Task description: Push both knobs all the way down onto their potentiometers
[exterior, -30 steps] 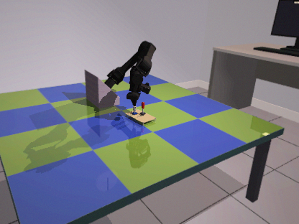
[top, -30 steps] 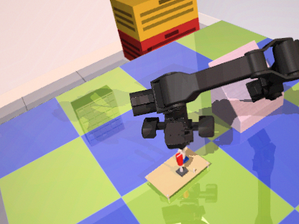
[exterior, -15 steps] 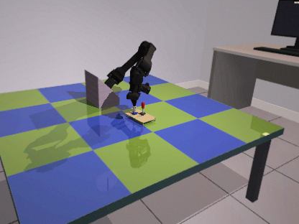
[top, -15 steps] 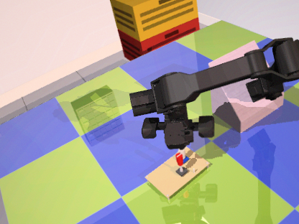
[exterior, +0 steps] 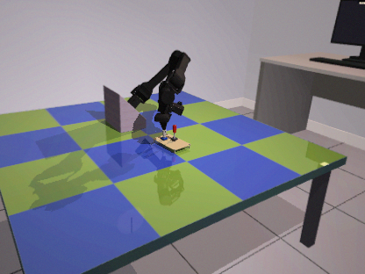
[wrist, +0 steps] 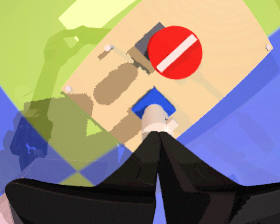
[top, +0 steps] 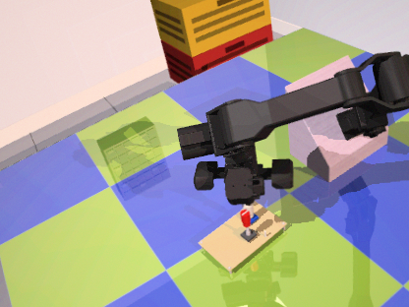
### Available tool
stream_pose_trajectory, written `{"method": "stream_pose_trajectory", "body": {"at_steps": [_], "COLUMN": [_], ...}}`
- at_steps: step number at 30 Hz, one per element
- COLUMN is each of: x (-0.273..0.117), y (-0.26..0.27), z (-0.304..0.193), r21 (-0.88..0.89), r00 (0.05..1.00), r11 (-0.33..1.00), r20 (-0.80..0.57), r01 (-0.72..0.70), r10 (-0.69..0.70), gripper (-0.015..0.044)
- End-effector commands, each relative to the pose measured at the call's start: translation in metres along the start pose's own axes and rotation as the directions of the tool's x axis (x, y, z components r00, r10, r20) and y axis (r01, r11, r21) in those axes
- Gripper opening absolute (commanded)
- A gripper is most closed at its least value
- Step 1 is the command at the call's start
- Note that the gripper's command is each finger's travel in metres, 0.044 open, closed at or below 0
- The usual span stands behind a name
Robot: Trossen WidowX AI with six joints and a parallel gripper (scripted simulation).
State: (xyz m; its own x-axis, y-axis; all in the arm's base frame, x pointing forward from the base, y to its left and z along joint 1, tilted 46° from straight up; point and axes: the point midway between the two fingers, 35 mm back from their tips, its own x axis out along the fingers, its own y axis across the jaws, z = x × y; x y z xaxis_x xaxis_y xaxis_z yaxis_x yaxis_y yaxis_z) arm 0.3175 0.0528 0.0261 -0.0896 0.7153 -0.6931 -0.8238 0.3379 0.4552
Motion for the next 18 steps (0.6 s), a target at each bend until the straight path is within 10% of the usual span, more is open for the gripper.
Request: {"method": "stream_pose_trajectory", "body": {"at_steps": [1, 18], "x": [0.0021, -0.0036], "y": [-0.0001, -0.0003], "z": [0.0013, 0.0013], "r21": [-0.003, -0.003], "r00": [1.0, 1.0], "r11": [1.0, 1.0], "r20": [0.001, 0.001], "r01": [-0.001, -0.001], "r10": [0.001, 0.001], "gripper": [0.0, 0.0]}}
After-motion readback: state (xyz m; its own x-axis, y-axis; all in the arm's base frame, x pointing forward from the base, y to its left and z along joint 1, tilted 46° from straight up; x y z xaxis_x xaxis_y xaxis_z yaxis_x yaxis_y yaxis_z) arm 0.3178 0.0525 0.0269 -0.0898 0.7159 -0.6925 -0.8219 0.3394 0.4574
